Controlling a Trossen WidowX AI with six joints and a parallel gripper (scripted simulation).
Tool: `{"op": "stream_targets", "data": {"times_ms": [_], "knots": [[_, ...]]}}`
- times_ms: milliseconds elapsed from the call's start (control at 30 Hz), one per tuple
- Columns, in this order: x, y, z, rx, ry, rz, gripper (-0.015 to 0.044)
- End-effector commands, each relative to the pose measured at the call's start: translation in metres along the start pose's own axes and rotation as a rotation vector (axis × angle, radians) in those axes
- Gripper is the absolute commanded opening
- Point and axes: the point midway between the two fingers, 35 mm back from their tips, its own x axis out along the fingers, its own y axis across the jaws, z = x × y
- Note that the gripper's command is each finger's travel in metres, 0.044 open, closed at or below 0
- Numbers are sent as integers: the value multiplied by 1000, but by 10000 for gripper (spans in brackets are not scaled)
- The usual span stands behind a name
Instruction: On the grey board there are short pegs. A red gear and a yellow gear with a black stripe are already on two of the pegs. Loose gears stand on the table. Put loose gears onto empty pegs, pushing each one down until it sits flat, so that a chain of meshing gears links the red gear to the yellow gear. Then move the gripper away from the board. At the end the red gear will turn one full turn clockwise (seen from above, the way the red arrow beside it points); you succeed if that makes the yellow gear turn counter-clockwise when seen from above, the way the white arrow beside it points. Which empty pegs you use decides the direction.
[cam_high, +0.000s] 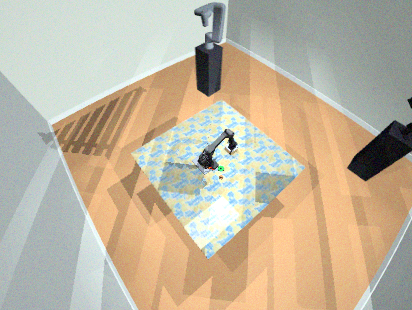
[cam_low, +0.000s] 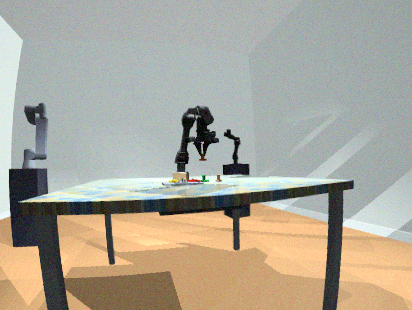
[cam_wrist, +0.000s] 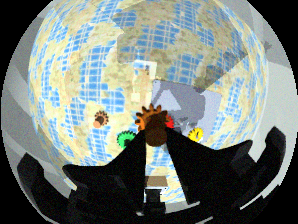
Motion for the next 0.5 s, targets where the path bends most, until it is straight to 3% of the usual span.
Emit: {"op": "stream_targets", "data": {"times_ms": [0,467], "knots": [[3,-7,-3,-6,-7,-4,0],[17,-26,-14,-6,-6,-6,0]]}}
